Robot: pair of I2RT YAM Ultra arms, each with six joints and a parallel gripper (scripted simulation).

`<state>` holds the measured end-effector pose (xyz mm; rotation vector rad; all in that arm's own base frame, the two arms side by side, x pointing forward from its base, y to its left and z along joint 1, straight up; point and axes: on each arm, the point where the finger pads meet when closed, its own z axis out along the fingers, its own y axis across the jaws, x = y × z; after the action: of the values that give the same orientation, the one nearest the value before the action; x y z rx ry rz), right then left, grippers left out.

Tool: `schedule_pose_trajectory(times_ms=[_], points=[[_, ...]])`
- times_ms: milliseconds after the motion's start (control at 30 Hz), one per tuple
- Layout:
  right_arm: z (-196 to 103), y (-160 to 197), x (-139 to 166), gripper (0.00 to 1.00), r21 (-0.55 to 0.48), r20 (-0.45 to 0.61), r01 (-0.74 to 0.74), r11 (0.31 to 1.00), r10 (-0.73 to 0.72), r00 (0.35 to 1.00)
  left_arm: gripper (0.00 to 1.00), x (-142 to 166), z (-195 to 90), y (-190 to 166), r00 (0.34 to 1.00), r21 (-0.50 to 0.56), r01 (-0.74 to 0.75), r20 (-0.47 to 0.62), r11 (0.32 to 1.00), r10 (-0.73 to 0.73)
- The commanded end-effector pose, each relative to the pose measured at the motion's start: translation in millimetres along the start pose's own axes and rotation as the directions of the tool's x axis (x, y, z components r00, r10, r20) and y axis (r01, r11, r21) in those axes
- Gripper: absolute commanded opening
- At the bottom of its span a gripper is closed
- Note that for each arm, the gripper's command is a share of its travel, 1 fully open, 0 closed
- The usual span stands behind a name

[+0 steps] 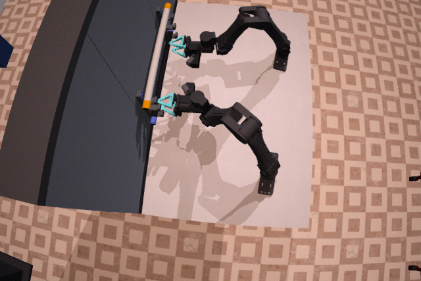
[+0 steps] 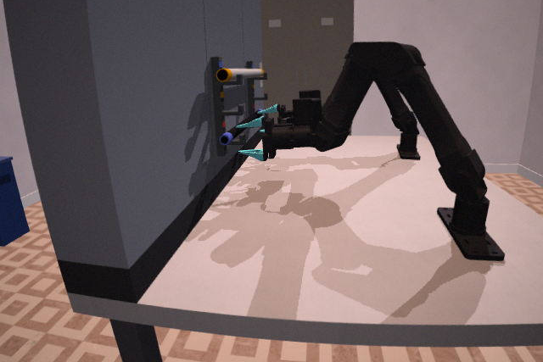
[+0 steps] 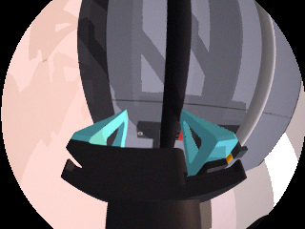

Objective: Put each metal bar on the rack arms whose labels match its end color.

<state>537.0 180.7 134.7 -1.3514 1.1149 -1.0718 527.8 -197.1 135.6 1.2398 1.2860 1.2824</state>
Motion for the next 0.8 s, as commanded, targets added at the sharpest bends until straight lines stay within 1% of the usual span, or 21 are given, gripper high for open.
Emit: schedule_pose_trajectory(times_ms=[0, 767], points=[[-8, -24, 0, 0.68, 0.058, -0.002, -0.015, 0.998, 0.015, 1.000, 0.70, -3, -9, 23, 0.999, -0.053, 0.045, 0.003, 0.998, -0.045], [-31, -23, 0, 0.68, 0.060, -0.002, -0.016, 0.998, 0.016, 1.000, 0.70, -3, -32, 21, 0.999, -0.052, 0.045, 0.004, 0.998, -0.044]])
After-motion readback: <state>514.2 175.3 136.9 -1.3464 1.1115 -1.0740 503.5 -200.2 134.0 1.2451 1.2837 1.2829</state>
